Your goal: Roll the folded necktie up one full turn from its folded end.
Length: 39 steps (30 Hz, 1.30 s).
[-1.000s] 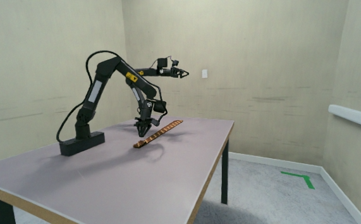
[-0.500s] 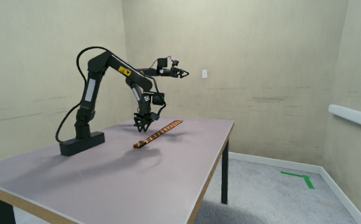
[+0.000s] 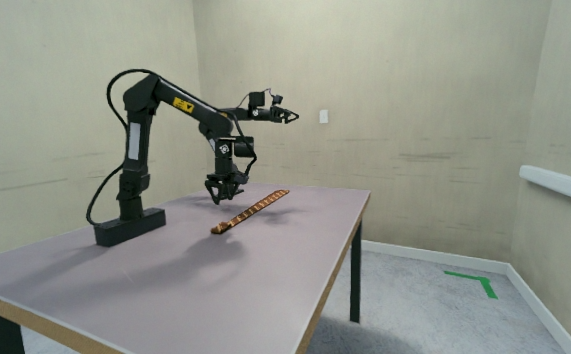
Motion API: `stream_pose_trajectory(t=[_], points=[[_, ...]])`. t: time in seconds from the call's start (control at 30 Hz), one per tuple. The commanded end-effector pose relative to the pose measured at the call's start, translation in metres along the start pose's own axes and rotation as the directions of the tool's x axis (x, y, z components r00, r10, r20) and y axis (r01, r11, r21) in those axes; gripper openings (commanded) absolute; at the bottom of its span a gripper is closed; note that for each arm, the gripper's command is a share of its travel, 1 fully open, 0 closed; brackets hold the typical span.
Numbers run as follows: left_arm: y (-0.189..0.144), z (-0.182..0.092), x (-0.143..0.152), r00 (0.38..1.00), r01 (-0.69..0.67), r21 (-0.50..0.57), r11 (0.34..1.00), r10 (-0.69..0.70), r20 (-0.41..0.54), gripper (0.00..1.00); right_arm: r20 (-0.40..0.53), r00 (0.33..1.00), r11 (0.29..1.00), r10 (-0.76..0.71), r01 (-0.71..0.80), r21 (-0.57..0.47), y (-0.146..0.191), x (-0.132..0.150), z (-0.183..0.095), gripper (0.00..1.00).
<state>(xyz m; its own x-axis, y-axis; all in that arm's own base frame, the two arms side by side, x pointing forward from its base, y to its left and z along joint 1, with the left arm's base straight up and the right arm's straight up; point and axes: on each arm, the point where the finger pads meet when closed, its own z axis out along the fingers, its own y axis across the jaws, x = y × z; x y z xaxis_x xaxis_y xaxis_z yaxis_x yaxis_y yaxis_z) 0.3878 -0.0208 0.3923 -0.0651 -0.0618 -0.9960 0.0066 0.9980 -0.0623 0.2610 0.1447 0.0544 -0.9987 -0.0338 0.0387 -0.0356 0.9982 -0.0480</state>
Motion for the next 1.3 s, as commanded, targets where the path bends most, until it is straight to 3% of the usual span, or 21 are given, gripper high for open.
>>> stream_pose_trajectory(t=[0.0, 0.13, 1.27], points=[[-0.0012, -0.001, -0.028, 0.997, 0.011, 0.01, 1.0, -0.011, 0.075, 1.0, 0.02, 1.0, 0.995, -0.019, 0.021, -0.102, 0.0041, -0.0022, -0.0119, 0.81], [-0.0012, -0.001, -0.028, 0.997, 0.011, 0.01, 1.0, -0.011, 0.075, 1.0, 0.019, 1.0, 0.985, -0.019, 0.022, -0.169, 0.0037, -0.0019, -0.0198, 0.9], [-0.0012, -0.001, -0.028, 0.997, 0.011, 0.01, 1.0, -0.011, 0.075, 1.0, 0.019, 1.0, 0.985, -0.019, 0.022, -0.169, 0.0037, -0.0019, -0.0198, 0.9]])
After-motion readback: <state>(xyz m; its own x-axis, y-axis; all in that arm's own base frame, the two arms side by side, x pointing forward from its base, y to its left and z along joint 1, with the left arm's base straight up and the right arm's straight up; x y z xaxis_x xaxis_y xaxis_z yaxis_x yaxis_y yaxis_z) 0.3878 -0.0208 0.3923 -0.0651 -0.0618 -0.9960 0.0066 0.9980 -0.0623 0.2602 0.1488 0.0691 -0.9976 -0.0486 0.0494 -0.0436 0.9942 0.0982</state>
